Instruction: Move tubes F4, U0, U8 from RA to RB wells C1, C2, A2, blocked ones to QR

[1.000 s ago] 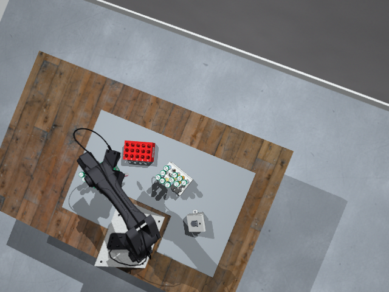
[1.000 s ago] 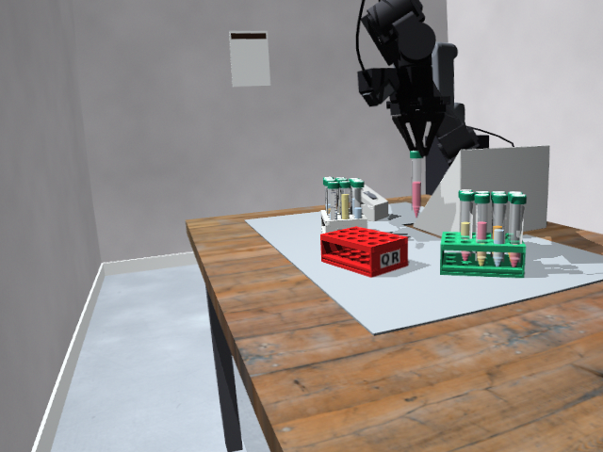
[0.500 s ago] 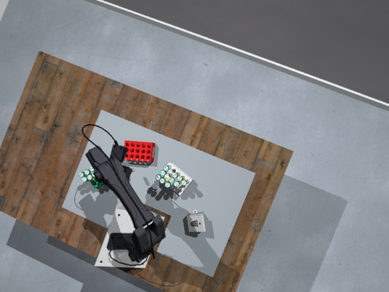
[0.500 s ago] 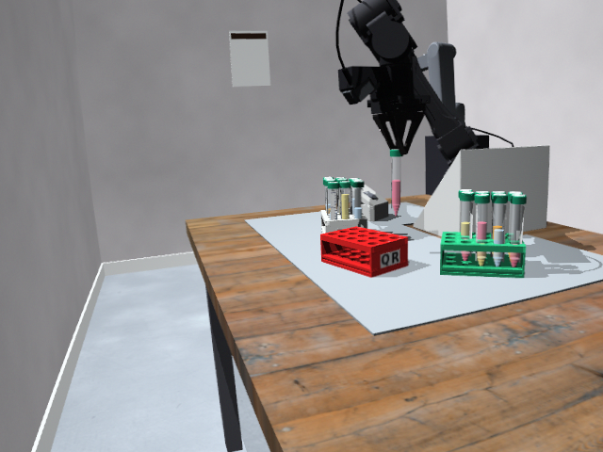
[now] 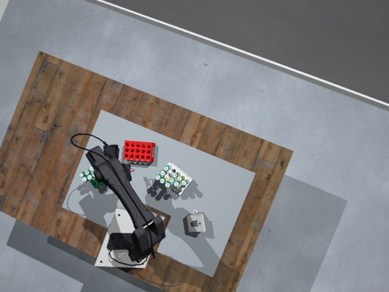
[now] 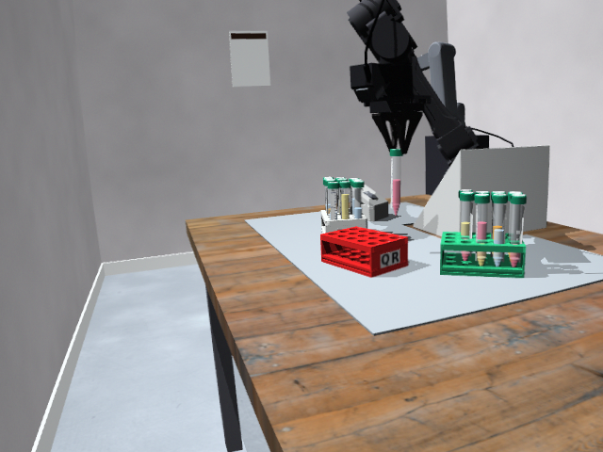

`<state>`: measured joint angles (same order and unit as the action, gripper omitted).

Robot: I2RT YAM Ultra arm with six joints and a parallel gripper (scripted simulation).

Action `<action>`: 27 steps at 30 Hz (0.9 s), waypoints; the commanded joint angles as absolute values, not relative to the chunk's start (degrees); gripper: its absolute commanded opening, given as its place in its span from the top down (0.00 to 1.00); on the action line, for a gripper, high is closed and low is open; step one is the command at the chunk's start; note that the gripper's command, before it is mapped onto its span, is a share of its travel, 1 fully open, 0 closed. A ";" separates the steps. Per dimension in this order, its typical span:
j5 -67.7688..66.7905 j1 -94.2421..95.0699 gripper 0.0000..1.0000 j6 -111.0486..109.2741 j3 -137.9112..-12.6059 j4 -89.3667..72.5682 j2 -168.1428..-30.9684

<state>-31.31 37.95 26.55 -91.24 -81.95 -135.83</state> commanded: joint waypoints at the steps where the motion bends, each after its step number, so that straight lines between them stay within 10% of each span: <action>1: -32.33 38.61 1.00 17.44 -93.31 -82.84 -134.43; 27: -34.33 33.86 1.00 -11.55 -93.55 -83.93 -131.40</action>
